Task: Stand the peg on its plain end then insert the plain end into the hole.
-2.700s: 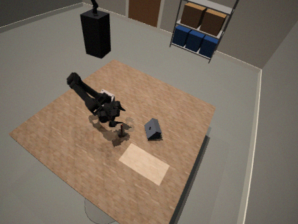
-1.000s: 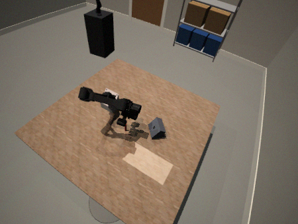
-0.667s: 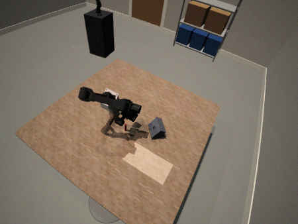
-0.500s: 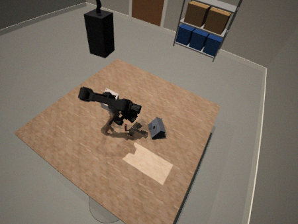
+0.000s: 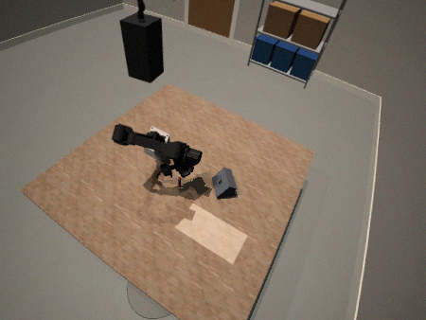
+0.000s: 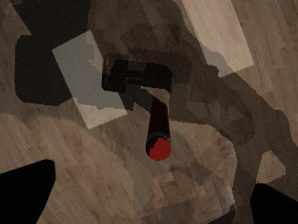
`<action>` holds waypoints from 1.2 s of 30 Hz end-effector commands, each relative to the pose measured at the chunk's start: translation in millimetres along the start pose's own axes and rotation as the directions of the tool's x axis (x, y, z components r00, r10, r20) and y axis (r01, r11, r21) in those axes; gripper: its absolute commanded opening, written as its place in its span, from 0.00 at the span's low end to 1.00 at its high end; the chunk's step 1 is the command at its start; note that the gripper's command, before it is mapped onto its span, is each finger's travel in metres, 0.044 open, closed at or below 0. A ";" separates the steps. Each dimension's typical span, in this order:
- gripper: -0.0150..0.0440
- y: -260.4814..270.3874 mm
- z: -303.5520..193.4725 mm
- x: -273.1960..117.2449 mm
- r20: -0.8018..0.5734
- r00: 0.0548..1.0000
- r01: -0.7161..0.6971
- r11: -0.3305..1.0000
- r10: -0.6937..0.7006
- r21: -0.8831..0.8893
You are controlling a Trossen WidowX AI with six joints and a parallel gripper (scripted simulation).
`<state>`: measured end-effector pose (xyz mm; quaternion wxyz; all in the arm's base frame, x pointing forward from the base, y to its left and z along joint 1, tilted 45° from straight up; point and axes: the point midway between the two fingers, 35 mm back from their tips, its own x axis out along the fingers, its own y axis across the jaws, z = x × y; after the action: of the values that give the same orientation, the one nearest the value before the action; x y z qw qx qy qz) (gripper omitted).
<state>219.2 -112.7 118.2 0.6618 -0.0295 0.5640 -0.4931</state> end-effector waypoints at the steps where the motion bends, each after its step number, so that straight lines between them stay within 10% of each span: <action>1: 1.00 -0.4 0.7 0.7 0.004 1.000 0.002 0.995 -0.003 0.103; 36: 1.00 -0.3 0.8 6.3 0.005 1.000 -0.003 0.545 -0.002 0.839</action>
<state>218.8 -116.6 113.9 0.6067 0.2670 0.2871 -0.6915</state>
